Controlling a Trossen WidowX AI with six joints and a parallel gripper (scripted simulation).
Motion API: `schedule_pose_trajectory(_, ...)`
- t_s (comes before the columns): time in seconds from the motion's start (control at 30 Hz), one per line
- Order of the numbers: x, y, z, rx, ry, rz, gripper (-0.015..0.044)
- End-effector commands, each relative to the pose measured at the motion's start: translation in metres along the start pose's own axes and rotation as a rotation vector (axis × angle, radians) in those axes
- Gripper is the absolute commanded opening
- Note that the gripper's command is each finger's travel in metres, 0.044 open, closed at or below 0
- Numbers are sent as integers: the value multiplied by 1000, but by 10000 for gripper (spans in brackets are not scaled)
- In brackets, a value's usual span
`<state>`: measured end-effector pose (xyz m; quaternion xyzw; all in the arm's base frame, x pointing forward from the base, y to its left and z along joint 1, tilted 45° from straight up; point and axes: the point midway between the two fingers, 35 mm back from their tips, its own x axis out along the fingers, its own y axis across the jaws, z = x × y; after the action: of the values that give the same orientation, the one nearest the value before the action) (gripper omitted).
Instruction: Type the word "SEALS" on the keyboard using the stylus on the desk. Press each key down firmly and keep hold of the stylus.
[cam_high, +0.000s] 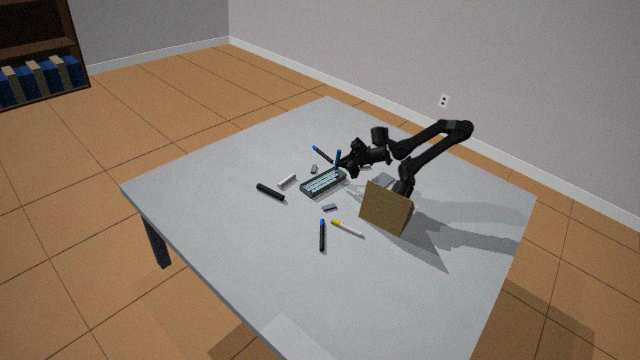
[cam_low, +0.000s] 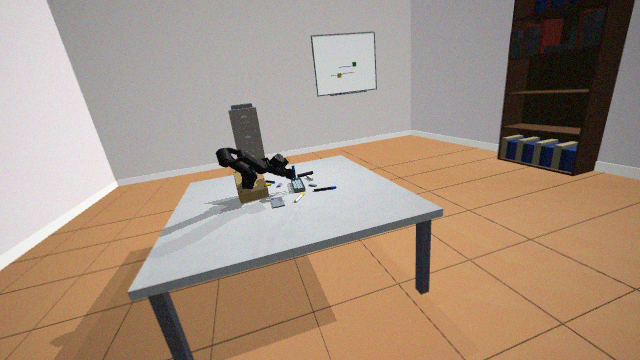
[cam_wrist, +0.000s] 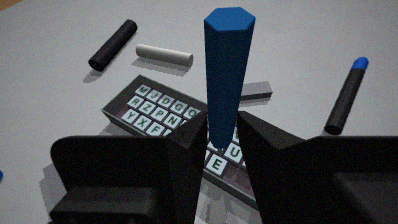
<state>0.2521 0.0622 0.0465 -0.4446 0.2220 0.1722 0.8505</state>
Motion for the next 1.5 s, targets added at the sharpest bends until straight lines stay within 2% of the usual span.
schedule_pose_trajectory(0.0,3,2,-6,-7,-2,7,0)
schedule_pose_trajectory(0.03,3,2,-6,-7,-2,7,0)
schedule_pose_trajectory(0.13,3,3,-8,-7,-2,7,79)
schedule_pose_trajectory(0.17,3,3,-8,-7,-2,7,81)
schedule_pose_trajectory(1.47,12,3,-24,-8,-1,7,81)
